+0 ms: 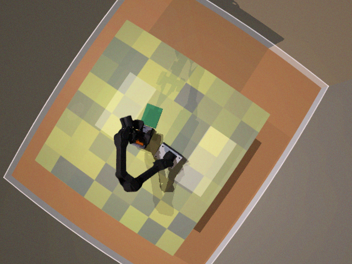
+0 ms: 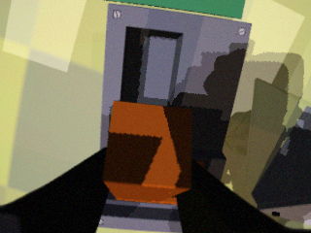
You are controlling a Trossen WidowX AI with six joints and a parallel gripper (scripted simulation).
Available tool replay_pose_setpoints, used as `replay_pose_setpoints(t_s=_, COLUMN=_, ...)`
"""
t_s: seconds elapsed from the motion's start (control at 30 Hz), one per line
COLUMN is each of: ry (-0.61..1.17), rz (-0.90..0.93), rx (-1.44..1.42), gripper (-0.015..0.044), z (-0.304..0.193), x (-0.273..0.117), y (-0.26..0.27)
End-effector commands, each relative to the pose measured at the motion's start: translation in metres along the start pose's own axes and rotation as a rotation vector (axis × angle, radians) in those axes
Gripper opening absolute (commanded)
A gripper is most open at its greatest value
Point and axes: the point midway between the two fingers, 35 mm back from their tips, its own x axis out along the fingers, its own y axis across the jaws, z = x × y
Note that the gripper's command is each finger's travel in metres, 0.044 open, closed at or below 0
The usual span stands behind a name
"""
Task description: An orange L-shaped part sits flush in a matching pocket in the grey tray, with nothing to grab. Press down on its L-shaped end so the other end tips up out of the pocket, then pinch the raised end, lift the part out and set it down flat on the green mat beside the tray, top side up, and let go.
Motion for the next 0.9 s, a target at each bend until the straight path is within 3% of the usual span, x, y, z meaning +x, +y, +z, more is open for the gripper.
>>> replay_pose_setpoints(t_s=0.0, ry=-0.003, rz=0.002, rx=-0.001, gripper=0.0000, z=0.000, x=-0.008, y=0.001)
replay_pose_setpoints(t_s=0.87, ry=-0.004, rz=0.002, rx=-0.001, gripper=0.0000, z=0.005, x=-0.034, y=0.000)
